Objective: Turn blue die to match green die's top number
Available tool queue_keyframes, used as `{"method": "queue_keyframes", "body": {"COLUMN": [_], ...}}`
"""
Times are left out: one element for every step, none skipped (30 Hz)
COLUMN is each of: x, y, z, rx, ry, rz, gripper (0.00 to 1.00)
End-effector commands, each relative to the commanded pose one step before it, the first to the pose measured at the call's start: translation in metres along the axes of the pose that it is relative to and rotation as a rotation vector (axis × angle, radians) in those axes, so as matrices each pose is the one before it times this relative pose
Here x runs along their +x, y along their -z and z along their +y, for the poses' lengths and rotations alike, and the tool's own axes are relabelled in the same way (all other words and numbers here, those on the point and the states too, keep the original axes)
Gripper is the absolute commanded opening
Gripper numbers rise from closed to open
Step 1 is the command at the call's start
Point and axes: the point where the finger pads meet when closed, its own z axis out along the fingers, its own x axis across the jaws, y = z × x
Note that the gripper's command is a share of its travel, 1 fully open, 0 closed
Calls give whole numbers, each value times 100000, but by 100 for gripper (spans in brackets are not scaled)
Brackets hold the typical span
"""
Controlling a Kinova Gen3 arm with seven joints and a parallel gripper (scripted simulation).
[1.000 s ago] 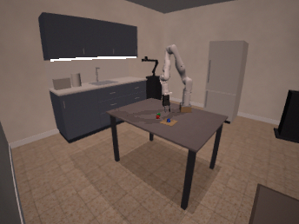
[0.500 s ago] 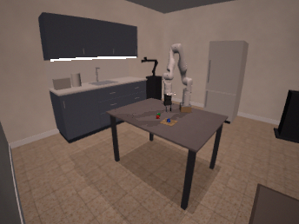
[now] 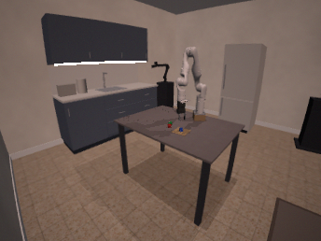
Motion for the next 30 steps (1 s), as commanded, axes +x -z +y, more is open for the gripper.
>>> {"method": "queue_keyframes", "body": {"x": [15, 0, 0, 0, 0, 0, 0, 0, 0, 0, 0, 0, 0, 0, 0, -1, 1, -1, 1, 0, 0, 0, 0, 0, 0, 0, 0, 0, 0, 0], "y": [155, 0, 0, 0, 0, 0, 0, 2, 0, 0, 13, 33, 59, 91, 125, 162, 219, 257, 291, 321, 346, 365, 377, 383, 383, 0, 0, 375, 361, 341], "z": [51, 0, 0, 0, 0, 0, 0, 0, 0, 0, 0, 0, 0, 0, 0, 0, 0, 0, 0, 0, 0, 0, 0, 0, 0, 0, 0, 0, 0, 0], "rx": [-672, 0, 0, 0, 0, 0, 0, 0, 0, 0, 2, 4, 8, 12, 17, 21, 0, 0, 0, 0, 0, 0, 0, 0, 0, 0, 0, 0, 0, 0], "ry": [258, 0, 0, 0, 0, 0, 0, 0, 0, 0, 0, 1, 2, 2, 4, 5, 0, 0, 0, 0, 0, 0, 0, 0, 0, 0, 0, 0, 0, 0], "rz": [140, 0, 0, 0, 0, 0, 0, -1, 0, 0, -4, -11, -20, -31, -43, -50, 0, 0, 0, 0, 0, 0, 0, 0, 0, 0, 0, 0, 0, 0], "gripper": [100, 100, 100, 100, 100, 100, 100, 100, 100, 100, 100, 100, 100, 100, 100, 100, 100, 100, 100, 100, 100, 100, 100, 100, 100, 100, 100, 100, 100, 100]}}
